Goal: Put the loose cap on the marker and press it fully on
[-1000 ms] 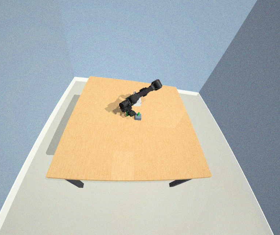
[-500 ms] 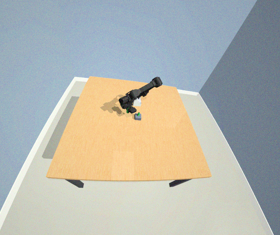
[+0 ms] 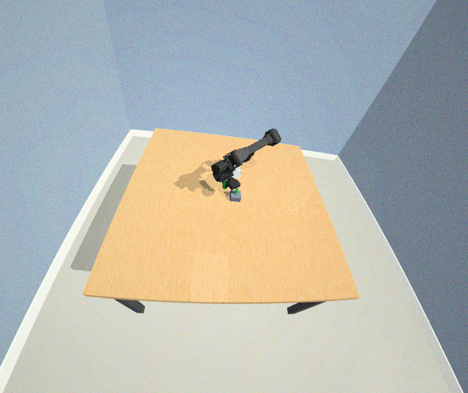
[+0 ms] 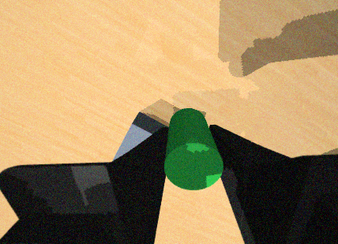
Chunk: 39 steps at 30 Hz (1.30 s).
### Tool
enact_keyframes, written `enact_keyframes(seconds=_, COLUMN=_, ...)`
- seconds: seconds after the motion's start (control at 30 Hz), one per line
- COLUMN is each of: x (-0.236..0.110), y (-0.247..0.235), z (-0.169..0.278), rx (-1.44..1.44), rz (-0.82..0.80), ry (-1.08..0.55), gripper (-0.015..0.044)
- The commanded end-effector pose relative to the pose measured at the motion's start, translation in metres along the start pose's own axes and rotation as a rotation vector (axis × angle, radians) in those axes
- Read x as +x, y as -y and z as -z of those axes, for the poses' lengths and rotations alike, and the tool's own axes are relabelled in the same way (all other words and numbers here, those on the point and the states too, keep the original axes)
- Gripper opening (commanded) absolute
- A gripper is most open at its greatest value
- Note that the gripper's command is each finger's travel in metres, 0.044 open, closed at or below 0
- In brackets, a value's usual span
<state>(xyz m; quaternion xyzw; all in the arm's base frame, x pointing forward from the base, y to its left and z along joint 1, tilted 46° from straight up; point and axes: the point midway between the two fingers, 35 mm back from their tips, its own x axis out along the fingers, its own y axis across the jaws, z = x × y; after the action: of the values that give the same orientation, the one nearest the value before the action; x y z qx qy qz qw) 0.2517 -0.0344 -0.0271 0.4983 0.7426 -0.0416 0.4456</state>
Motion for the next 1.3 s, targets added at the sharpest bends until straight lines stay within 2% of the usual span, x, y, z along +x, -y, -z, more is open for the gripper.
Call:
enact_keyframes(seconds=0.0, x=-0.007, y=-0.011, z=0.010, rx=0.001, rz=-0.004, ry=0.003, gripper=0.0000)
enact_keyframes(seconds=0.63, x=-0.029, y=-0.047, z=0.058, rx=0.001, rz=-0.006, ry=-0.002, gripper=0.0000)
enact_keyframes(seconds=1.27, x=-0.009, y=-0.048, z=0.058, rx=0.001, rz=-0.006, ry=-0.002, gripper=0.0000)
